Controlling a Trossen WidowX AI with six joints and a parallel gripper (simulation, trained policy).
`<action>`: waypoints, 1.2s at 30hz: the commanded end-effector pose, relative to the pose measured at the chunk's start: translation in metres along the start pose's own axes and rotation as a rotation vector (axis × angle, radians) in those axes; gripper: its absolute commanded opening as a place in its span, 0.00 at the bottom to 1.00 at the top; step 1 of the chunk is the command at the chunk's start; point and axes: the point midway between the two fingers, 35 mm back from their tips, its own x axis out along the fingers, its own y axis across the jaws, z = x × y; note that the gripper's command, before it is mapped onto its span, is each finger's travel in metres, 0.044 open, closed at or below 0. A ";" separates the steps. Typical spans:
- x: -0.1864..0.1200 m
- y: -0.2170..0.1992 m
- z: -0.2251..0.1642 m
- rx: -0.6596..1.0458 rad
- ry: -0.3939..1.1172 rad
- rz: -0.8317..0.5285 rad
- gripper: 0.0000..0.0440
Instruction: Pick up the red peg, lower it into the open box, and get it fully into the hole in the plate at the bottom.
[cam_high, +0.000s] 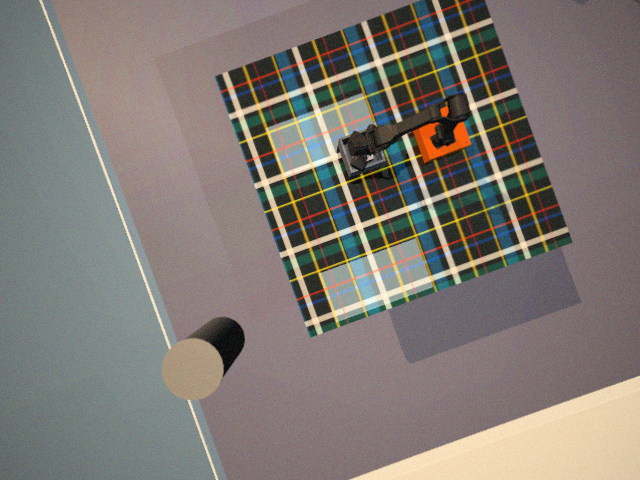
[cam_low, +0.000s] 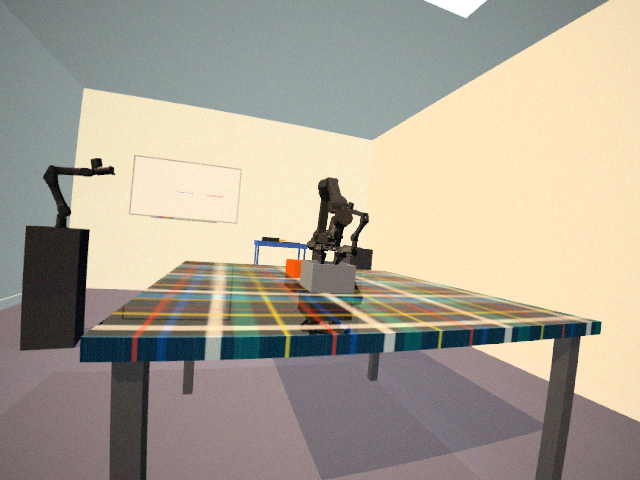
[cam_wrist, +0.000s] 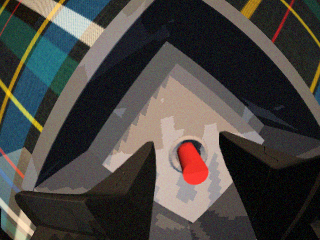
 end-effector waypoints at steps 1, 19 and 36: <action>0.002 0.005 0.014 -0.026 -0.016 -0.009 0.66; -0.009 0.011 0.075 -0.040 -0.140 -0.021 1.00; -0.017 0.010 0.099 -0.018 -0.205 -0.021 1.00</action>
